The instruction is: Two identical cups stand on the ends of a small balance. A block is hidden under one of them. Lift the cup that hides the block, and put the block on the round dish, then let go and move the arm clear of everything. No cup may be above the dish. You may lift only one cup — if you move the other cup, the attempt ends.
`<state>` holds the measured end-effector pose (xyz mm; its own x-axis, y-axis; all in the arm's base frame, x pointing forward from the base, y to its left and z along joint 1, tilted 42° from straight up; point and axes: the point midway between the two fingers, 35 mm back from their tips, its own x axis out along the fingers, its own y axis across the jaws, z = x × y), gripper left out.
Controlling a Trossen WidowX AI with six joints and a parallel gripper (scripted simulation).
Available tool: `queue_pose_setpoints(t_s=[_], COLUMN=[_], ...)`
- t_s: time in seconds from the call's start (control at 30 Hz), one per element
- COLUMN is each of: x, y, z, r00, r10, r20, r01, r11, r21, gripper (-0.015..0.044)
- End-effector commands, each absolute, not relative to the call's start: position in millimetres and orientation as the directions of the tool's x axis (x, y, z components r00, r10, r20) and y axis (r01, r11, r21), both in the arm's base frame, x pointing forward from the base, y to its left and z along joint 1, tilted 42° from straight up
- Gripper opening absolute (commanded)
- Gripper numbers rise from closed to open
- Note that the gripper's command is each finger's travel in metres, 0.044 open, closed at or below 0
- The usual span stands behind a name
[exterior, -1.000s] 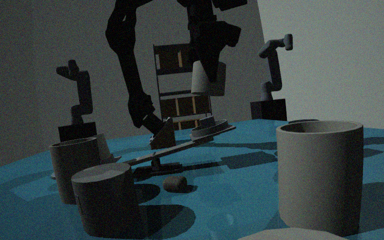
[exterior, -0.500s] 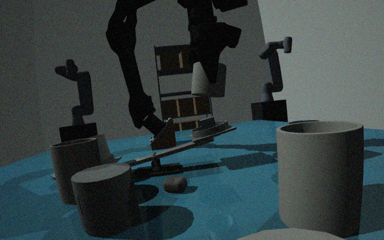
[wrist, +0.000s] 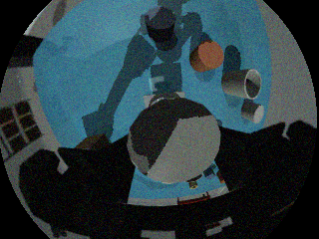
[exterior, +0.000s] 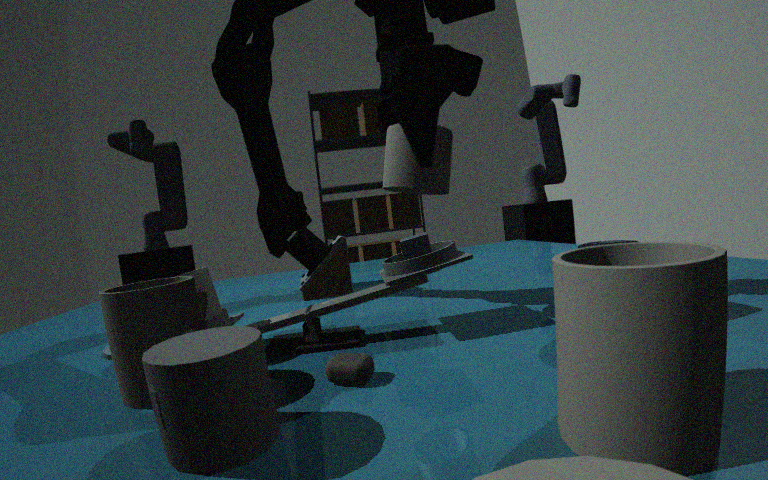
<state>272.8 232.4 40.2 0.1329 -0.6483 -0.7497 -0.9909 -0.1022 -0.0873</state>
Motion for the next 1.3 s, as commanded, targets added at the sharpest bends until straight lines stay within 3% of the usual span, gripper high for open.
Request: queue_pose_setpoints(t_s=[0.0,0.63,1.07,1.27], x=[272.4,271.7,198.2,193.6], y=[233.3,233.9,251.8,251.0], z=[40.2,38.3,-100.8,-107.6], r00=[0.136,0.136,0.136,0.136], r10=[-0.647,-0.647,-0.637,-0.637], r20=[-0.750,-0.750,-0.759,-0.759], r01=[-0.990,-0.990,-0.990,-0.990], r11=[-0.106,-0.106,-0.104,-0.103], r21=[-0.088,-0.088,-0.091,-0.091], gripper=[0.0000,0.0000,0.0000,0.0000])
